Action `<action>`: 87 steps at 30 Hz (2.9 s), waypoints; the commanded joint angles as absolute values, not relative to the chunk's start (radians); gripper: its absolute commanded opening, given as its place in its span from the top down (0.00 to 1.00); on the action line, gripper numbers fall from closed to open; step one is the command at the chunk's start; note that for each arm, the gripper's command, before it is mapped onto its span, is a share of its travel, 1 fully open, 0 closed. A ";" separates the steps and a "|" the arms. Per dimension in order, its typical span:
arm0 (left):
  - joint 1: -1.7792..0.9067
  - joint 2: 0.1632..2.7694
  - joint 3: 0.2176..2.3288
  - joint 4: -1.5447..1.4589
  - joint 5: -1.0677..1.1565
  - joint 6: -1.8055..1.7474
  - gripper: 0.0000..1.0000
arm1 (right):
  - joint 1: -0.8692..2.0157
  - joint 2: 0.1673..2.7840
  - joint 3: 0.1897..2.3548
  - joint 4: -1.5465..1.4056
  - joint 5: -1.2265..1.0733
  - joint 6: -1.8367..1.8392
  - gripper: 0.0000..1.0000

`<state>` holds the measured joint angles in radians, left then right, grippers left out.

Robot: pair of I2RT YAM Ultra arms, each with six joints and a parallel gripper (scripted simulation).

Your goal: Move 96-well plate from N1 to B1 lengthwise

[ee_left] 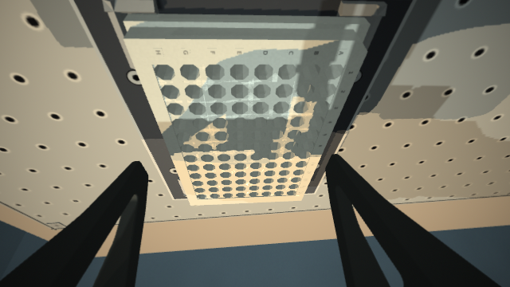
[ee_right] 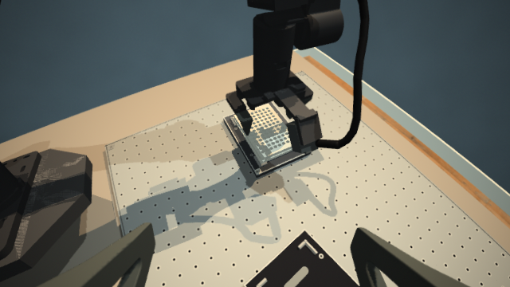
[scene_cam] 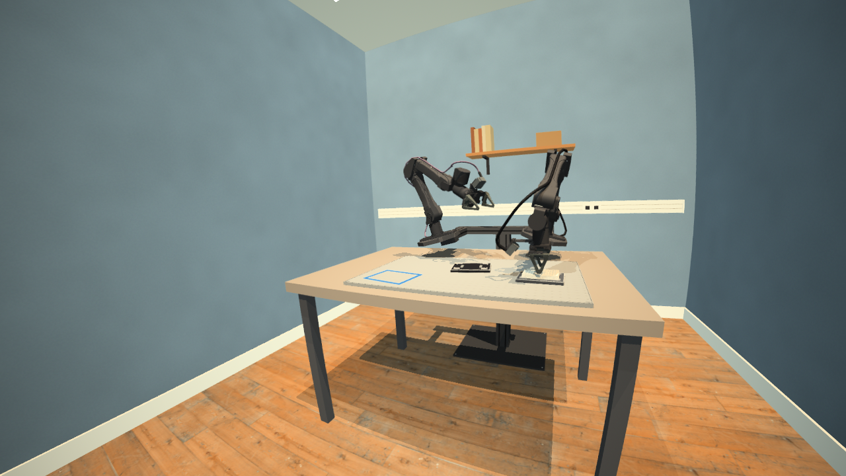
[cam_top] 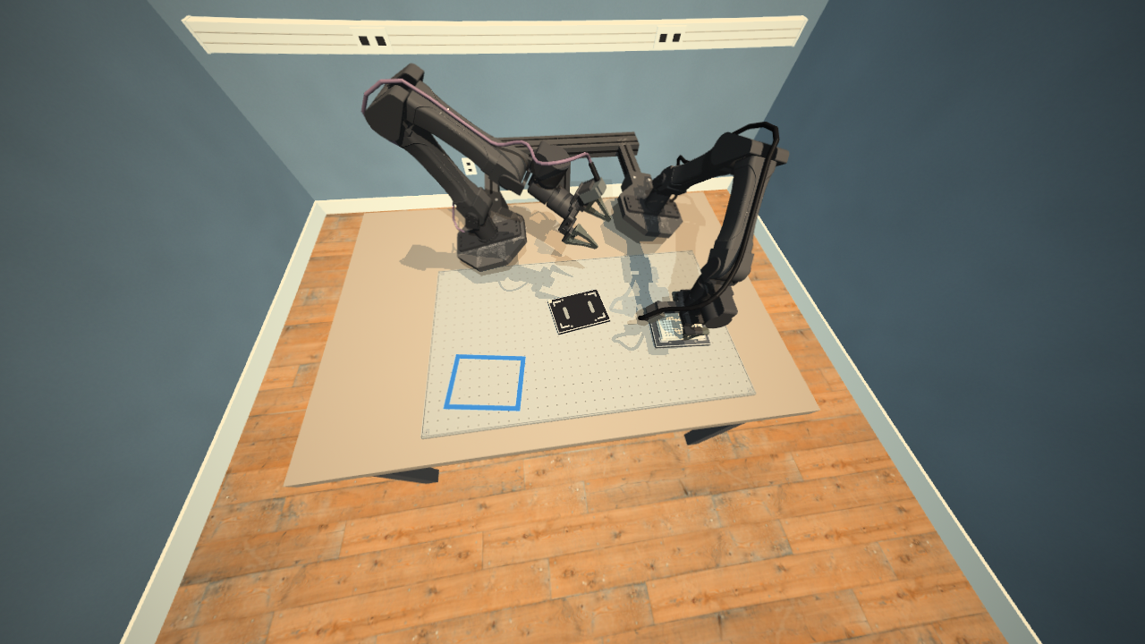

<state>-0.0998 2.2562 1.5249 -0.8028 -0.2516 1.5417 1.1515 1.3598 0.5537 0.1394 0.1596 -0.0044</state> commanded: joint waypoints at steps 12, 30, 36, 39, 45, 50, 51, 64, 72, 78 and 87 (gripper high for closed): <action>-0.087 2.288 1.499 -0.744 -0.241 1.563 0.00 | 1.155 1.345 0.553 0.136 0.168 0.002 0.00; -0.092 2.279 1.511 -0.757 -0.249 1.556 0.14 | 1.155 1.345 0.553 0.136 0.168 0.002 0.00; -0.092 2.280 1.511 -0.756 -0.249 1.556 0.23 | 1.155 1.345 0.553 0.136 0.168 0.002 0.00; -0.085 2.291 1.515 -0.758 -0.243 1.565 0.27 | 1.155 1.345 0.553 0.136 0.168 0.002 0.00; -0.085 2.291 1.515 -0.758 -0.243 1.565 0.33 | 1.155 1.345 0.553 0.136 0.168 0.002 0.00; -0.091 2.282 1.516 -0.758 -0.248 1.558 0.40 | 1.155 1.345 0.553 0.136 0.168 0.002 0.00; -0.091 2.282 1.516 -0.758 -0.248 1.558 0.41 | 1.155 1.345 0.553 0.136 0.168 0.002 0.00; -0.091 2.282 1.516 -0.758 -0.248 1.558 0.57 | 1.155 1.345 0.553 0.136 0.168 0.002 0.00; -0.091 2.282 1.516 -0.758 -0.248 1.558 0.68 | 1.155 1.345 0.553 0.136 0.168 0.002 0.00; -0.091 2.282 1.516 -0.758 -0.248 1.558 0.75 | 1.155 1.345 0.553 0.136 0.168 0.002 0.00; -0.091 2.282 1.516 -0.758 -0.248 1.558 0.87 | 1.155 1.345 0.553 0.136 0.168 0.002 0.00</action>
<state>-0.0937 2.2761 1.5227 -0.7792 -0.2504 1.5524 1.1515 1.3598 0.5537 0.1394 0.1596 -0.0044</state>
